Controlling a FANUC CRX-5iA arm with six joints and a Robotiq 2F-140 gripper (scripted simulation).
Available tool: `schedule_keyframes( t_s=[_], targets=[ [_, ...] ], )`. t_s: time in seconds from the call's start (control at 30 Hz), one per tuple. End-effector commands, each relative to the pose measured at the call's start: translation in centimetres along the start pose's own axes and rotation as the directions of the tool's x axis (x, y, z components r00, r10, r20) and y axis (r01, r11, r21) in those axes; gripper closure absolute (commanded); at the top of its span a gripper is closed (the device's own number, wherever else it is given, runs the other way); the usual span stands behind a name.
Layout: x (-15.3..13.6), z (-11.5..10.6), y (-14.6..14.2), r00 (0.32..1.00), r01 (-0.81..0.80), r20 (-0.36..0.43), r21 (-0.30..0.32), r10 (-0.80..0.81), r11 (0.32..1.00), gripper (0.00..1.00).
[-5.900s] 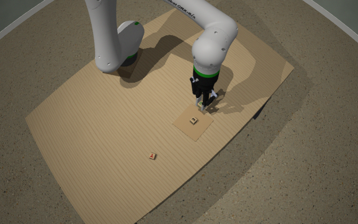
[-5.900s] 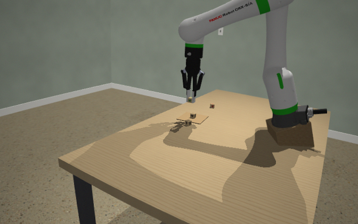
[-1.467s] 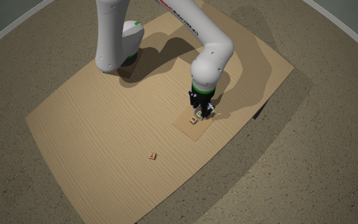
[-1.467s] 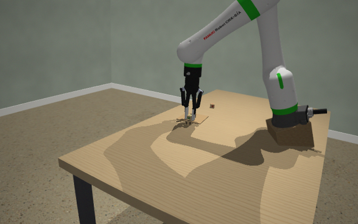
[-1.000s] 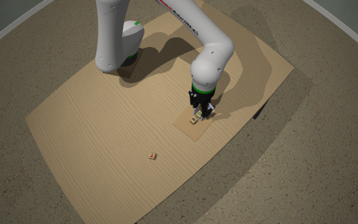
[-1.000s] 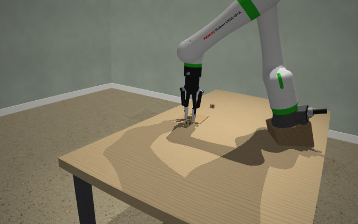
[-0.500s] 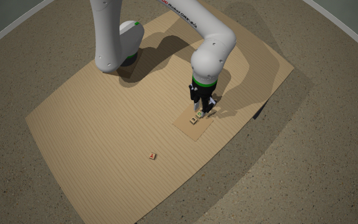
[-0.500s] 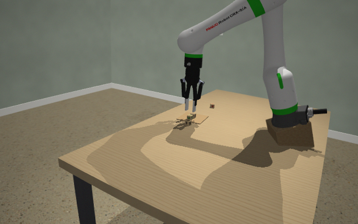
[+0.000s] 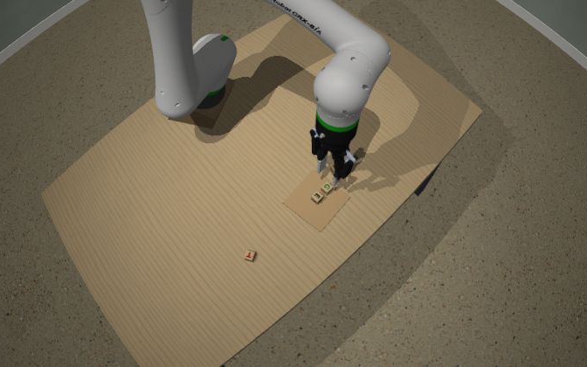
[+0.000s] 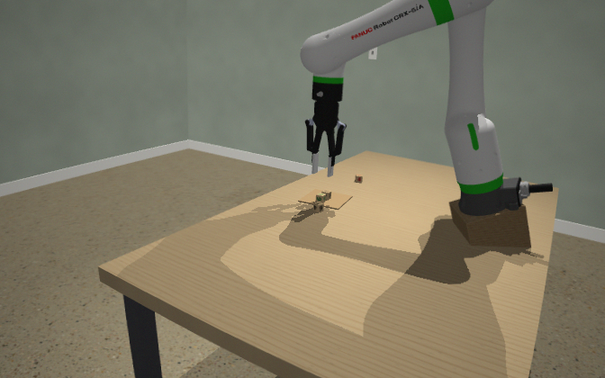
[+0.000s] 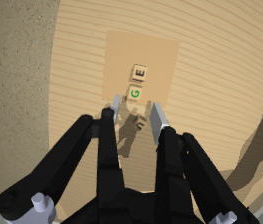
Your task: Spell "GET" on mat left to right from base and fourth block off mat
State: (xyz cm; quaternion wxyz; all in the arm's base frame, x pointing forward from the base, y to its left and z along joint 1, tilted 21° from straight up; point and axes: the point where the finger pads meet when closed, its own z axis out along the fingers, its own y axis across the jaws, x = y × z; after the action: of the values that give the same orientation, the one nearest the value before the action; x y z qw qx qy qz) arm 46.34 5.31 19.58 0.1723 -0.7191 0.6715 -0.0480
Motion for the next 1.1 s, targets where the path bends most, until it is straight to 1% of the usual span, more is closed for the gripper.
schedule_keyframes(
  t_s=[0.0,0.7,0.77,0.83,0.9,1.07],
  targets=[
    [0.0,0.0,0.0,1.0,0.0,0.0,0.0,0.0,1.0,0.0],
    [0.2,0.0,-0.1,1.0,-0.009,-0.001,0.0,0.009,1.0,0.0],
    [1.5,0.1,-0.3,0.998,-0.063,-0.004,-0.004,0.063,0.998,0.0],
    [4.1,0.4,-0.8,0.986,-0.165,-0.01,-0.009,0.165,0.986,0.0],
    [5.4,0.5,-0.9,0.977,-0.214,-0.013,-0.011,0.214,0.977,0.0],
    [9.3,0.8,-1.3,0.933,-0.36,-0.019,-0.015,0.36,0.933,0.0]
  ],
)
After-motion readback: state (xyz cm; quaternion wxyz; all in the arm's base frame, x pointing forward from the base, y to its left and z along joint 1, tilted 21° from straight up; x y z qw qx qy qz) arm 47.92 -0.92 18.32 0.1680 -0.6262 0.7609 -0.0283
